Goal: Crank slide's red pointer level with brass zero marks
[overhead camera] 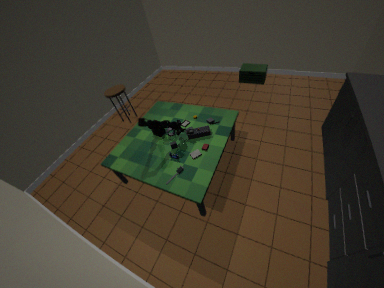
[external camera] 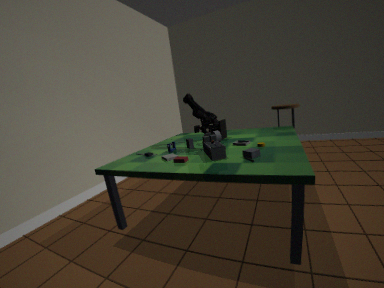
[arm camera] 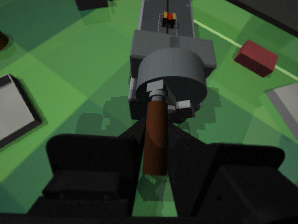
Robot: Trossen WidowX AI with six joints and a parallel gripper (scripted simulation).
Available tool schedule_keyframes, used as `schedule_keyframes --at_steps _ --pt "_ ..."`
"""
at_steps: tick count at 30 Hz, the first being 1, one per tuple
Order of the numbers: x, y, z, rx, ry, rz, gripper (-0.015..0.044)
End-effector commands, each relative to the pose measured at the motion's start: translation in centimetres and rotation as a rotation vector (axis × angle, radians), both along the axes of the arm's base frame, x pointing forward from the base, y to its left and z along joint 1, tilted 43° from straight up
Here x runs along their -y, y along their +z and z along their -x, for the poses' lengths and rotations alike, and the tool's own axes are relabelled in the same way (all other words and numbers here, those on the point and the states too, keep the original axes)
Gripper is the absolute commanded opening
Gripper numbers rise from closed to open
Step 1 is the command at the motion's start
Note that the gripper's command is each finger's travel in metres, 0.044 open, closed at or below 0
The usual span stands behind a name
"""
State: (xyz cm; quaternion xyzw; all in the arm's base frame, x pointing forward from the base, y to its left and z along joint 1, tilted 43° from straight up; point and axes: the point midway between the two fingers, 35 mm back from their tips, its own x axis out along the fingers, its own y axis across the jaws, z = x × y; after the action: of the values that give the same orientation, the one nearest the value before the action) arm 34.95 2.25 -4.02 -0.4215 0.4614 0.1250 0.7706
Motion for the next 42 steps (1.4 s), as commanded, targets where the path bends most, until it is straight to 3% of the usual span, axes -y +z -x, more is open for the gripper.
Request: schedule_keyframes --at_steps 1,42 --pt "0.14 0.82 -0.44 0.023 -0.002 0.002 0.0000" --pt "0.45 1.21 -0.80 0.023 -0.002 0.002 0.0000"
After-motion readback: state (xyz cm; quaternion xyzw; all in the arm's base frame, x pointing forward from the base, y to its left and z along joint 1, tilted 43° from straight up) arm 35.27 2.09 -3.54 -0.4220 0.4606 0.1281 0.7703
